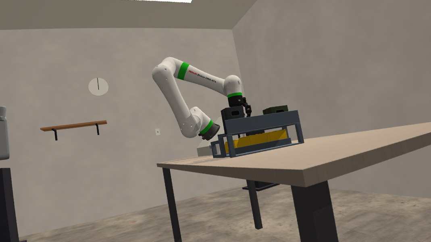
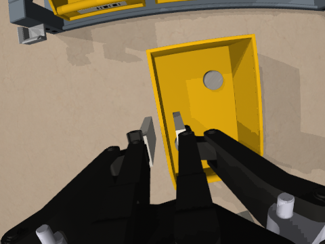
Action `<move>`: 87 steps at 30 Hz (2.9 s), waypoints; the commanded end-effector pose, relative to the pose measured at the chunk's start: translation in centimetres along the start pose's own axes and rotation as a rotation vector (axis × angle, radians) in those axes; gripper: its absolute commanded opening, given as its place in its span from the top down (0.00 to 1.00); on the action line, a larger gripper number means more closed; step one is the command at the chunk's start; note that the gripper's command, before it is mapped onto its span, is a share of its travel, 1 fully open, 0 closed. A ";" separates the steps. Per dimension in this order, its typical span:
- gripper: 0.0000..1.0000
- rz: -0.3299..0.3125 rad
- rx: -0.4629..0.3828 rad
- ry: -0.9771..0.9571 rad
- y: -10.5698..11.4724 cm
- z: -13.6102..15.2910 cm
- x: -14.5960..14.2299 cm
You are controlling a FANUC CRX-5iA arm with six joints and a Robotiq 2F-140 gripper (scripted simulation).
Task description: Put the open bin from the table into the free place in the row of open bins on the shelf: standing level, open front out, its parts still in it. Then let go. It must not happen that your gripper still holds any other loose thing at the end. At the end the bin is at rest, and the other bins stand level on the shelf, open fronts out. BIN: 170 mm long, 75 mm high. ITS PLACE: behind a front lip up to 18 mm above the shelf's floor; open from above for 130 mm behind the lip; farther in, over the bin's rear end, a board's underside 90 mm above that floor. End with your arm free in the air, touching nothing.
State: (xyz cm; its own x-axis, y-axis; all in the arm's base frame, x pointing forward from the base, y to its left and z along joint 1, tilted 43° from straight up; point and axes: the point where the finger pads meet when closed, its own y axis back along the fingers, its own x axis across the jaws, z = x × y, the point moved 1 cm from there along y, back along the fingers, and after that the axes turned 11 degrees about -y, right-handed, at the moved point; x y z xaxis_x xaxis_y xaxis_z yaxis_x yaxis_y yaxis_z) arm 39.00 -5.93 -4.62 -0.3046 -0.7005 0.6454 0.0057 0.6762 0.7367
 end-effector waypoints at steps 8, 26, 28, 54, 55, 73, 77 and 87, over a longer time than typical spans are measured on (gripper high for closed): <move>0.85 0.000 0.000 0.000 0.0 0.0 0.0; 0.85 0.000 0.000 0.000 0.0 0.0 0.0; 0.85 0.000 0.000 0.000 0.0 0.0 0.0; 1.00 0.000 0.000 0.000 0.0 0.0 0.0; 1.00 0.000 0.000 0.000 0.0 0.0 0.0; 1.00 0.000 0.000 0.000 0.0 0.0 0.0; 1.00 0.000 0.000 0.000 0.0 0.0 0.0; 1.00 0.000 0.000 0.000 0.0 0.0 0.0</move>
State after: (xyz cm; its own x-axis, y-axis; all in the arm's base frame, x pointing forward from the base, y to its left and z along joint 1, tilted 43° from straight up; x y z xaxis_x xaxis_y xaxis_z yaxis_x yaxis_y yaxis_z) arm 39.00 -5.96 -4.64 -0.3046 -0.7005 0.6453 0.0056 0.6762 0.7367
